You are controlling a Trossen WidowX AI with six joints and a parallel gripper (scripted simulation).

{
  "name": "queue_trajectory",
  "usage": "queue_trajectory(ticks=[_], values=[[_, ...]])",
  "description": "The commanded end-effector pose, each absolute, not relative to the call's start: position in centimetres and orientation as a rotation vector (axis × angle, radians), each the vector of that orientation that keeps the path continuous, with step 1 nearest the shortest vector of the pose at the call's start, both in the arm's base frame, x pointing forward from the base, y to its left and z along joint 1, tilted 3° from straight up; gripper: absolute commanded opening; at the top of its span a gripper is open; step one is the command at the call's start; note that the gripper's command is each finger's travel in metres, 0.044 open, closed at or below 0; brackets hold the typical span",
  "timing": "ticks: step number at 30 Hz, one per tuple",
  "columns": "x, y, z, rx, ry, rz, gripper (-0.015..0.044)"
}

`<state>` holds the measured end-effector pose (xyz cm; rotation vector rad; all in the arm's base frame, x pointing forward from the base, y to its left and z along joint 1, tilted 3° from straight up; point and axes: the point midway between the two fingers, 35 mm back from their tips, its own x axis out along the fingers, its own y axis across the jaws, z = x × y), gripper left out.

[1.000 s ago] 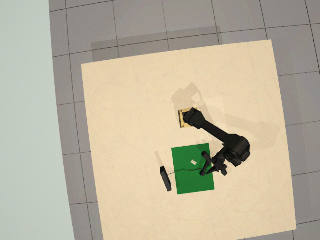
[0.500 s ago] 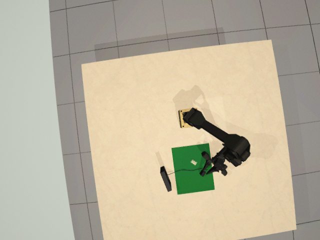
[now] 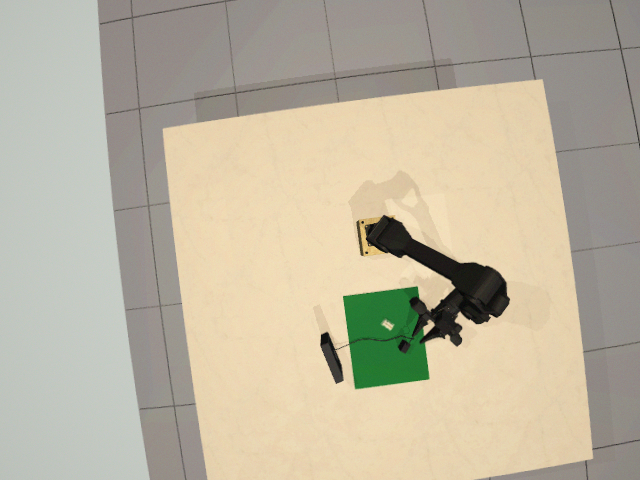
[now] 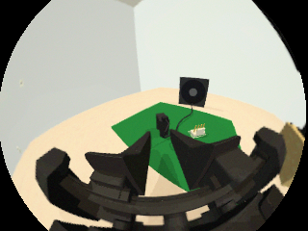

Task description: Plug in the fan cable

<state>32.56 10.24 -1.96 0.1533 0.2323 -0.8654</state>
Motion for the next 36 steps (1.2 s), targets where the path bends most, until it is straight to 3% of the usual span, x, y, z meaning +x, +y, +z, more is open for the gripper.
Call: queue_trajectory(ticks=[1,29,36], values=[[32.2,10.8,-1.6,0.163,0.236,-0.865,0.0140],[28.3,14.5,3.5,0.152,0.210,-0.878,0.0140],[28.3,13.1,3.4,0.153,0.325,-0.974,0.0324]])
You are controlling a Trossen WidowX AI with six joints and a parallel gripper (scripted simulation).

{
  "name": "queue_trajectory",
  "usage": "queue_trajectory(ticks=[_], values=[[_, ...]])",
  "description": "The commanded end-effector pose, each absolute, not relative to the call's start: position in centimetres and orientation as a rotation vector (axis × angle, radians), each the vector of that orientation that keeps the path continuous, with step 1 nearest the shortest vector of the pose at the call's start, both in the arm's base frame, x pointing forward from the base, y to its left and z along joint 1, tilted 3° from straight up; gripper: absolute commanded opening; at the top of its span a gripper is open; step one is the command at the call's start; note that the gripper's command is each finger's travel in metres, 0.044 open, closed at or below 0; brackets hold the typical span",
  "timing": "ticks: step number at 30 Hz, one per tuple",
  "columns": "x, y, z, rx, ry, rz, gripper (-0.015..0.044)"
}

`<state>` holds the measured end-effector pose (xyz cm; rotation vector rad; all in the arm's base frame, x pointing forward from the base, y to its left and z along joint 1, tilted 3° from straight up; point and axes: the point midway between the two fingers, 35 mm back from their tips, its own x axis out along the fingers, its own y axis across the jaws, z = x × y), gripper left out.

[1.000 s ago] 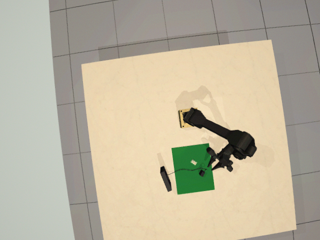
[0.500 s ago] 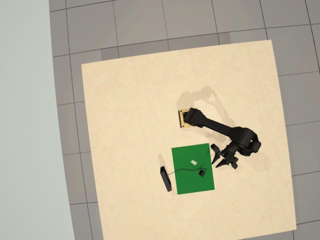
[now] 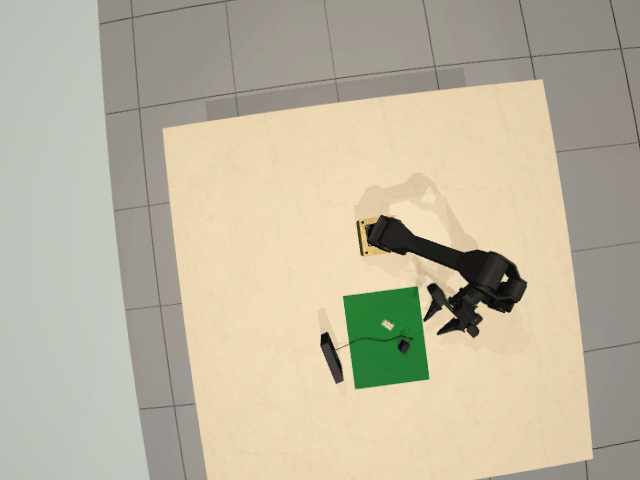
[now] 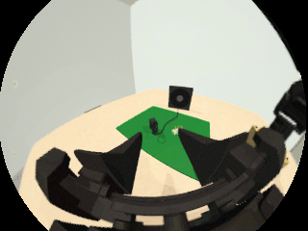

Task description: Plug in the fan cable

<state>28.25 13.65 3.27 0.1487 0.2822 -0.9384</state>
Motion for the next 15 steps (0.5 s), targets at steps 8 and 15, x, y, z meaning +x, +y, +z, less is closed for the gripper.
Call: queue_trajectory(ticks=[8,15], values=[[28.2,11.6,3.4,0.172,0.512,-1.078,0.0440],[28.2,10.8,3.4,0.208,0.686,-1.127,0.0440]])
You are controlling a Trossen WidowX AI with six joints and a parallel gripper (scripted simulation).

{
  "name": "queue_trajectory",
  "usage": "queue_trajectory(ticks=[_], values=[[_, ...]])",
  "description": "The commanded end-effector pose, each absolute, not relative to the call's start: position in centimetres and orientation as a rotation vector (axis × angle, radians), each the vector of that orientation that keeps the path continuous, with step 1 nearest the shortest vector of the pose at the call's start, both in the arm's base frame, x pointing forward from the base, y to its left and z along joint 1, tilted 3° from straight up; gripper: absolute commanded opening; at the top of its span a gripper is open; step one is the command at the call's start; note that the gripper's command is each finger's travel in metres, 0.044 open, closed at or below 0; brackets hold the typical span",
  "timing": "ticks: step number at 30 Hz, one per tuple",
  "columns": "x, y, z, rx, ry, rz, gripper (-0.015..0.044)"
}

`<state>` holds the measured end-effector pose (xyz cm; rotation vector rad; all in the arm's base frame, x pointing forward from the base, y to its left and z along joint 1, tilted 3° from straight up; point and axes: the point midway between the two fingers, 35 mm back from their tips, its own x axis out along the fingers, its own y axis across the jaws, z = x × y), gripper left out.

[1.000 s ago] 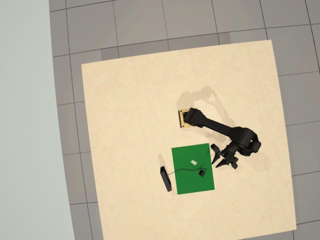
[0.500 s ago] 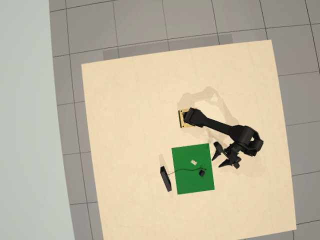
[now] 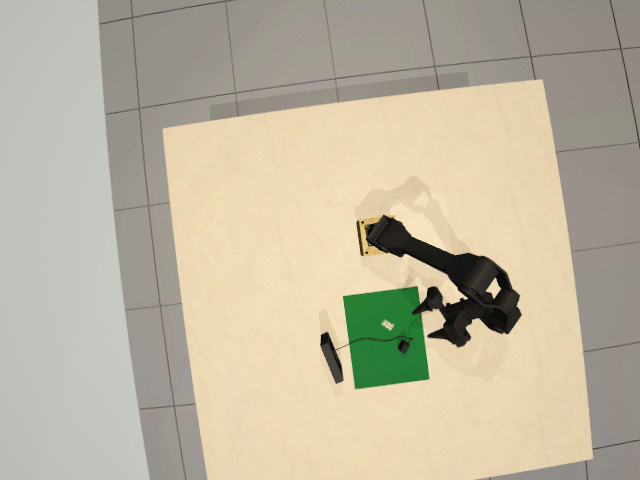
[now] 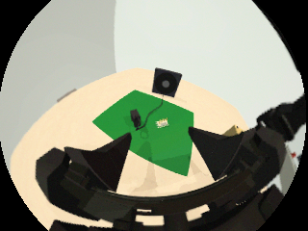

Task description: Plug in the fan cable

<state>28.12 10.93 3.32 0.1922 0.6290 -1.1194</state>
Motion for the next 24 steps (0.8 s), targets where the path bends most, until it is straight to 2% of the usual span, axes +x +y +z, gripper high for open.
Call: queue_trajectory(ticks=[1,24], values=[[28.2,10.7,3.4,0.214,0.711,-1.131,0.0440],[28.8,10.4,5.0,0.434,1.245,-0.978,0.0440]])
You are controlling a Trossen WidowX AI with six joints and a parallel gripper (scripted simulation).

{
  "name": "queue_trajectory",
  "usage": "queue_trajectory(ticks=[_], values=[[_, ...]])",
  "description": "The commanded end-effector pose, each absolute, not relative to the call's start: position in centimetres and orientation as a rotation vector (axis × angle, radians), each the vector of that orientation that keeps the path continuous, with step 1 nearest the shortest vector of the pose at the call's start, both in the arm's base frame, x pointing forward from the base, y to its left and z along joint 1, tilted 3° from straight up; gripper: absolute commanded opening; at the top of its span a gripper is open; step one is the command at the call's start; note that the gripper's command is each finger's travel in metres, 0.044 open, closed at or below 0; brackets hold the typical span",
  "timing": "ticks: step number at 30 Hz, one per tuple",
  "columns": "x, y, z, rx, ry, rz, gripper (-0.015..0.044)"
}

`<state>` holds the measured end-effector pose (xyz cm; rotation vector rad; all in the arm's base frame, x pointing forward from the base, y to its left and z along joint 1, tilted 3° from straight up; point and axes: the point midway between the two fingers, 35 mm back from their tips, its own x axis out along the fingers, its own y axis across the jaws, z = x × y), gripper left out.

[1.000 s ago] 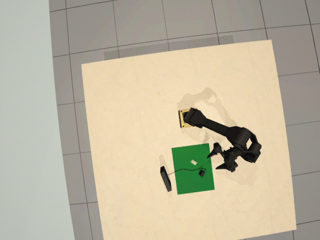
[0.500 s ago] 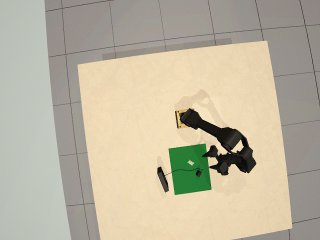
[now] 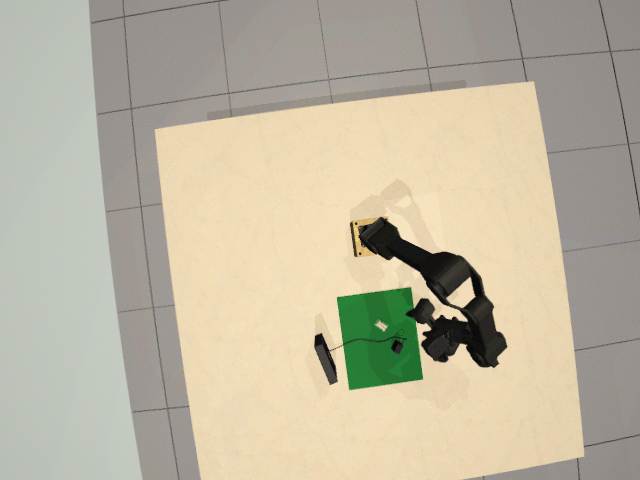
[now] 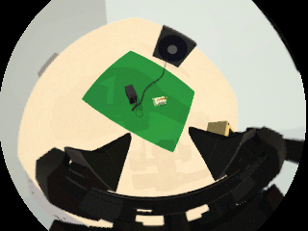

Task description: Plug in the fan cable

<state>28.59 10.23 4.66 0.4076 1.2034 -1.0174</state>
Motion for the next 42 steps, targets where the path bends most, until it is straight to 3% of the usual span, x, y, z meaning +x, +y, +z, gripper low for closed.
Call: queue_trajectory(ticks=[1,20,25,34,42], values=[[28.9,10.4,5.2,0.445,1.263,-0.961,0.0440],[30.7,11.1,9.2,0.643,1.477,-0.548,0.0440],[30.6,10.8,8.7,0.625,1.470,-0.601,0.0440],[36.8,2.4,13.0,0.563,1.490,-0.461,0.0440],[37.1,2.3,12.3,0.562,1.490,-0.458,0.0440]])
